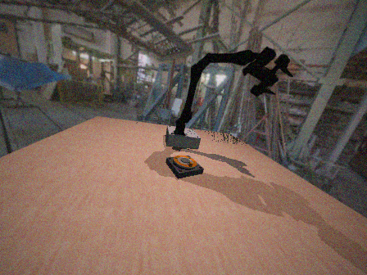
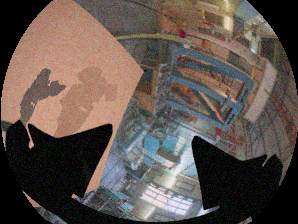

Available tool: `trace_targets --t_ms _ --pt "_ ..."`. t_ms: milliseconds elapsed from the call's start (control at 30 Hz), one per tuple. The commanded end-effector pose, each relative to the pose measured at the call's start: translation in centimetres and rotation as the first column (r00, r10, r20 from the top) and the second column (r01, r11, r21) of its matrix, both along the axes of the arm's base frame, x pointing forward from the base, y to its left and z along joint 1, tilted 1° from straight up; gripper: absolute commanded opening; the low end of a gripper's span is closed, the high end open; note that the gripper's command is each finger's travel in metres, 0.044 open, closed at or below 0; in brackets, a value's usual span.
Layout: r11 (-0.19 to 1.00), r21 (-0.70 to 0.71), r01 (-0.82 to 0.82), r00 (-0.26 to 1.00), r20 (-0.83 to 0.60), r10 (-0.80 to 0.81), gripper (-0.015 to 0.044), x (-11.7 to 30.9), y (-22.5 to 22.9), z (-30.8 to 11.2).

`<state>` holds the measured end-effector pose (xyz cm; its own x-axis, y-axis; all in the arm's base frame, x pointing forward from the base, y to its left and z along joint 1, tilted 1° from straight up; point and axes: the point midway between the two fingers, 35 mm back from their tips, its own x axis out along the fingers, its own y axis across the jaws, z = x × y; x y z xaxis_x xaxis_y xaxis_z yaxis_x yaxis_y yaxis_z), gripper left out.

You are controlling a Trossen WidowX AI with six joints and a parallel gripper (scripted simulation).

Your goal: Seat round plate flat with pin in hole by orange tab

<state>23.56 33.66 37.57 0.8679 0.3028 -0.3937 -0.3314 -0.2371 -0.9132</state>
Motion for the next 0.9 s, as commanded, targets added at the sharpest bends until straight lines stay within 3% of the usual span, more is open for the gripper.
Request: trace_targets --t_ms 0,300,467,600,767,867 --pt "1.0 0.002 0.007 1.0 -0.007 -0.007 0.0374 0.2 -0.1 -0.2" --pt "0.935 0.081 0.344 0.897 -0.322 -0.302 0.0137 8.6 -6.4 -9.6" --pt "0.775 0.089 0.626 0.681 -0.547 -0.487 0.0006 12.3 -13.0 -16.1" --pt "0.654 0.07 0.754 0.534 -0.645 -0.546 0.0 13.2 -16.6 -19.1" --pt "0.302 -0.03 0.953 0.154 -0.809 -0.567 0.0 13.1 -24.2 -25.0" --pt "0.191 -0.071 0.979 0.045 -0.839 -0.542 0.0 12.6 -26.2 -26.5"
